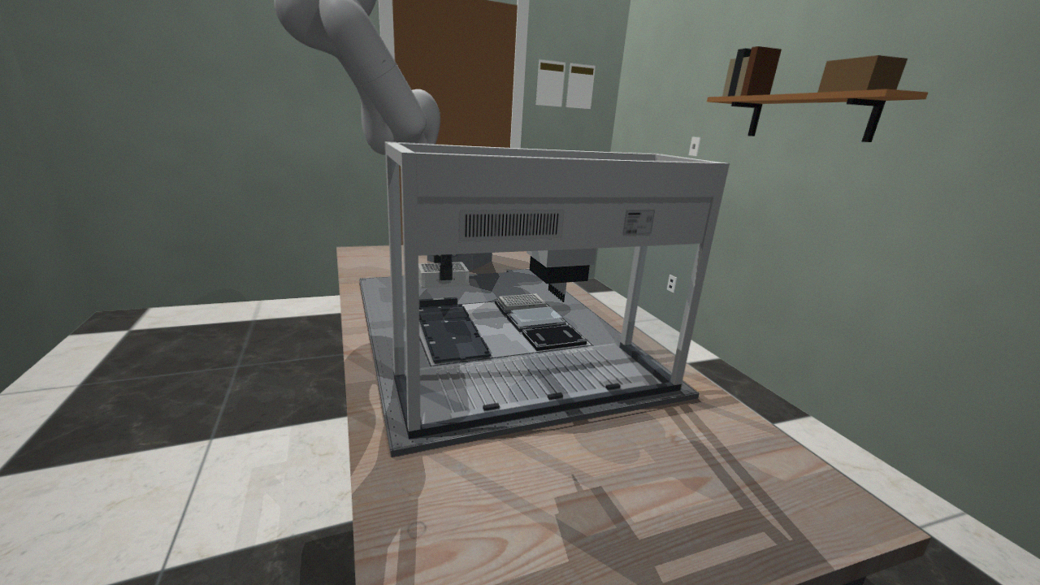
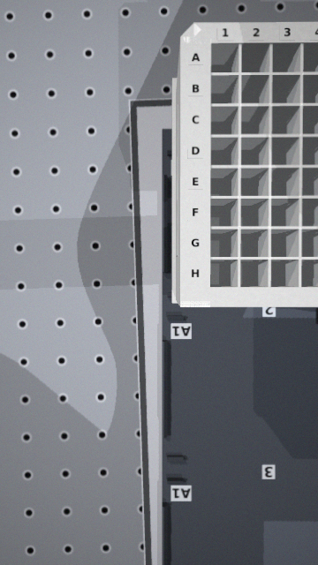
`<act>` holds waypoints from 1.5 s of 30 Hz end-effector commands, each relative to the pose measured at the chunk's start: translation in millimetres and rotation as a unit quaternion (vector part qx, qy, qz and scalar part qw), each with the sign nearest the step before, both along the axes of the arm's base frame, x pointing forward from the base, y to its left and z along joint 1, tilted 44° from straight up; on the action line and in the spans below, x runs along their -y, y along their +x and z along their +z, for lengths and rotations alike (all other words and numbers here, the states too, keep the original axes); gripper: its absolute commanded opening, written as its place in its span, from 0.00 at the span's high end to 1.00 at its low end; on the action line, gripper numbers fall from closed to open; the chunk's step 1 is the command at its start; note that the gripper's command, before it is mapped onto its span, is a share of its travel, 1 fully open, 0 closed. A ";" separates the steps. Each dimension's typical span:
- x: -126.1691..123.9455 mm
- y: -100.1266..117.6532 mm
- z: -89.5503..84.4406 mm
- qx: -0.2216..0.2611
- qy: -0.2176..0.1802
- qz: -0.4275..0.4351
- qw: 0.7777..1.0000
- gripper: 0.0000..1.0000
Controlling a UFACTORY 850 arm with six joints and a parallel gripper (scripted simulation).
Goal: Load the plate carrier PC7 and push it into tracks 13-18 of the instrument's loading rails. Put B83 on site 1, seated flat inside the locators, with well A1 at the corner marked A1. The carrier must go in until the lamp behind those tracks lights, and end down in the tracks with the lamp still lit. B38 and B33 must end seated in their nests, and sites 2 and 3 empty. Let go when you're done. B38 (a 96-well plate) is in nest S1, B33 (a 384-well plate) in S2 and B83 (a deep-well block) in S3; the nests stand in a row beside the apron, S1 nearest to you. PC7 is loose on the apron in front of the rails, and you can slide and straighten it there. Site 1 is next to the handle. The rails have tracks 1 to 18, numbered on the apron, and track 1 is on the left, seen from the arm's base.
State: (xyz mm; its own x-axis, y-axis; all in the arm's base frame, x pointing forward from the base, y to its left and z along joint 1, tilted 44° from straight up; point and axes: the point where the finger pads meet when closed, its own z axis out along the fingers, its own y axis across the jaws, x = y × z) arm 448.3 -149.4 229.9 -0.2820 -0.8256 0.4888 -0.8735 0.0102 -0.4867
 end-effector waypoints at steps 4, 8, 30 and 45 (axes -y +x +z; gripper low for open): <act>6.5 5.0 -8.1 0.001 0.000 0.000 1.000 1.00; 10.2 7.7 -12.9 0.001 0.000 0.000 1.000 1.00; 27.2 19.6 -34.7 0.001 0.000 0.000 1.000 1.00; 39.4 28.2 -50.3 0.001 0.000 0.000 1.000 1.00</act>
